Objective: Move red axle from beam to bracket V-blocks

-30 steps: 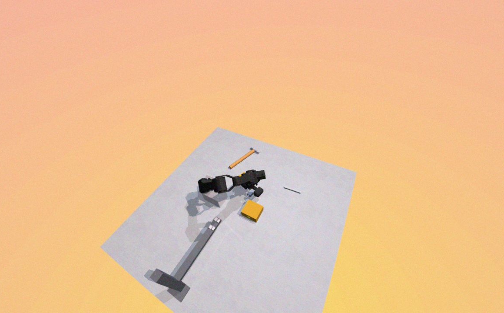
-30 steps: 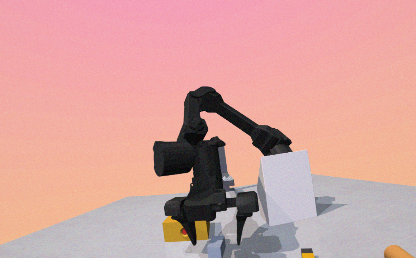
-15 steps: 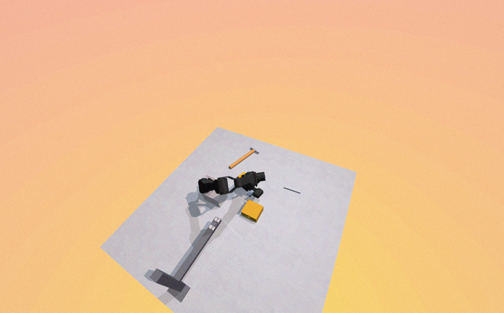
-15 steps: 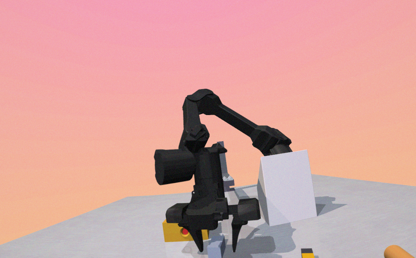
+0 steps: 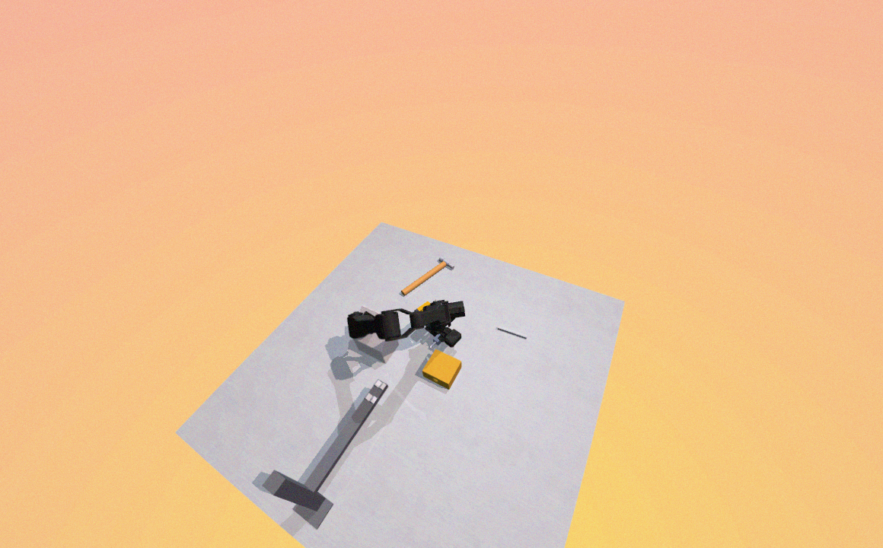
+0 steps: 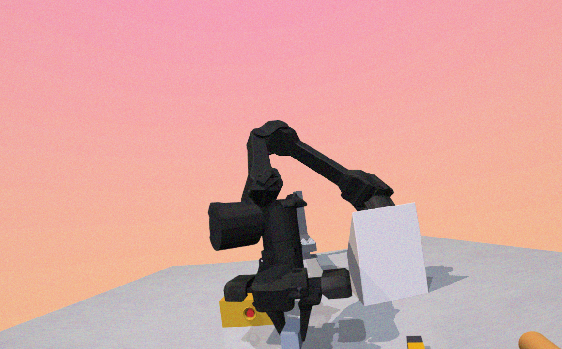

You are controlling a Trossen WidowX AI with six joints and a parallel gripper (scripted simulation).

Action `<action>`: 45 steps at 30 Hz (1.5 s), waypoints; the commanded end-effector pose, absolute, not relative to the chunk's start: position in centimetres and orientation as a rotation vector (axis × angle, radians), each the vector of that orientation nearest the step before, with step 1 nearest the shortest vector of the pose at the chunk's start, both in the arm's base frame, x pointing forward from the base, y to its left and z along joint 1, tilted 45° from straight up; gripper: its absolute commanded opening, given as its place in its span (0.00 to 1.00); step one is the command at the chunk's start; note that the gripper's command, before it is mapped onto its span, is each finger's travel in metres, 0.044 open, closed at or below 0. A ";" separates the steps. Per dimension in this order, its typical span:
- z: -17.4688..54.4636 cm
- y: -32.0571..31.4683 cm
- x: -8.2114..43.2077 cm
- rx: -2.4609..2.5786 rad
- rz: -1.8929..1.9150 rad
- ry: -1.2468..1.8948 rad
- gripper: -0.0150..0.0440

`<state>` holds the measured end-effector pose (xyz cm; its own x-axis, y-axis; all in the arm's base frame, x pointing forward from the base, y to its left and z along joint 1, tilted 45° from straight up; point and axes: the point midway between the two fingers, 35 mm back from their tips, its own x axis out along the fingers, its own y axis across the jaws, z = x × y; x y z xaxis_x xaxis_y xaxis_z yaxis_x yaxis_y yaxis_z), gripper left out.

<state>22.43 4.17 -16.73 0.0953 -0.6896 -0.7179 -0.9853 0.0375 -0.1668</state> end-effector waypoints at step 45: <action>-11.1 11.2 27.7 -1.909 0.826 1.631 0.25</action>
